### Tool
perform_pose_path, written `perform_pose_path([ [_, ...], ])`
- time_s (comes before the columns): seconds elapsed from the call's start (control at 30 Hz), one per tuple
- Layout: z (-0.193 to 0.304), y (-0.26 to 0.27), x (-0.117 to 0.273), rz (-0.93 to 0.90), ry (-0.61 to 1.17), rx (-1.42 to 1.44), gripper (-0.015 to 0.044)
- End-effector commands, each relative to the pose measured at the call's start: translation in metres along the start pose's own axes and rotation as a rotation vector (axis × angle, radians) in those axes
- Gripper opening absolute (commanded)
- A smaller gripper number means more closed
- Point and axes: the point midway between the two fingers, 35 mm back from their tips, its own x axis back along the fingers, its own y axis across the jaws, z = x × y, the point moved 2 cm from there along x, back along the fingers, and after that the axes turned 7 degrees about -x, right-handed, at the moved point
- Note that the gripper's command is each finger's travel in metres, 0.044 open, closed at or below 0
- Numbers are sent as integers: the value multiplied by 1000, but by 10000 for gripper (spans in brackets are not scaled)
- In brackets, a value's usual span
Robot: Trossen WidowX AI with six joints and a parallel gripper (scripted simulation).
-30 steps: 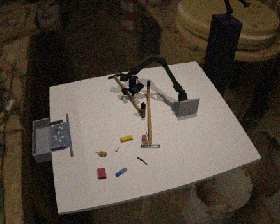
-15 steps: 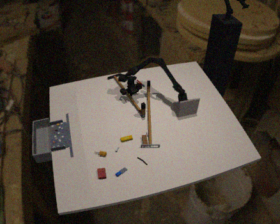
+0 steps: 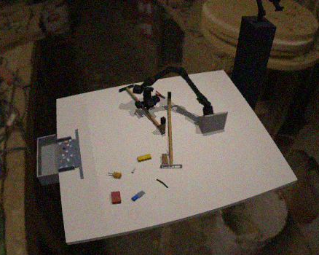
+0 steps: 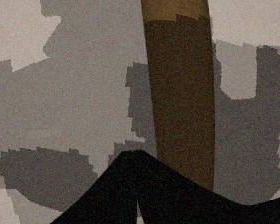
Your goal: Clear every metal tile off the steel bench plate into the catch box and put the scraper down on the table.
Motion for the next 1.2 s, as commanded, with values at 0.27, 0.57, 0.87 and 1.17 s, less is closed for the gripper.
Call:
perform_pose_path([
  [0.27, -1, -12, 0, 0, 4, -7, 0],
  [0.57, -2, -21, 0, 0, 4, -8, 0],
  [0.87, -4, -30, 0, 1, 4, -8, 0],
  [1.17, -6, -39, -1, 1, 4, -8, 0],
])
